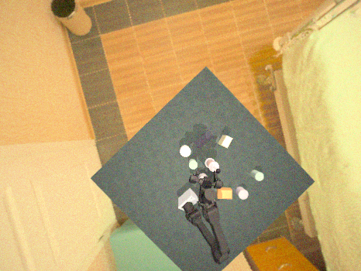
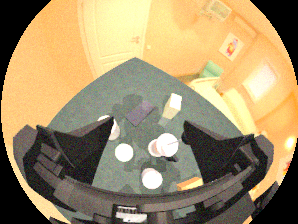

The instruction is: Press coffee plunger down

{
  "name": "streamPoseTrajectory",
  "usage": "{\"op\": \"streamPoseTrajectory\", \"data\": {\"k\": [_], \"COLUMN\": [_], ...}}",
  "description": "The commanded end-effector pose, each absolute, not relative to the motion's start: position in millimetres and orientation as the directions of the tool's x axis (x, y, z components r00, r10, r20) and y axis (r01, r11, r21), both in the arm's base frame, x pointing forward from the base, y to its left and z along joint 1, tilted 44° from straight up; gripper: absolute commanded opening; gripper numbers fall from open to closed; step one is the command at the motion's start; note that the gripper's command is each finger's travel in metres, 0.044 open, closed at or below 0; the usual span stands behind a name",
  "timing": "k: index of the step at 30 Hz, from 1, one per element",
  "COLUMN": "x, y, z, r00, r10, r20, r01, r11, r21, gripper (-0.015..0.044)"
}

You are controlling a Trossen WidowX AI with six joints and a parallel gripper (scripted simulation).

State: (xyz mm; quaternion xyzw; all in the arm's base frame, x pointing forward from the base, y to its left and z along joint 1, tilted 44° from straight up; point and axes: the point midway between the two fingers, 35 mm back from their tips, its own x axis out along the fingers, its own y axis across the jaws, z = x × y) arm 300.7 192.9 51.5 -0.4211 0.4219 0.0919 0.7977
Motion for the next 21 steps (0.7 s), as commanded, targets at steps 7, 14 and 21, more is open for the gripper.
{"op": "streamPoseTrajectory", "data": {"k": [7,14,21], "x": [304.6,299.0,303.3], "y": [152.4,120.8,119.7], "z": [109.0,77.4,75.1], "r00": [0.803,0.805,0.804], "r10": [-0.321,-0.323,-0.323], "r20": [-0.501,-0.498,-0.499], "r01": [-0.122,-0.119,-0.119], "r11": [0.735,0.735,0.735], "r21": [-0.666,-0.668,-0.667], "gripper": [0.044,0.044,0.044]}}
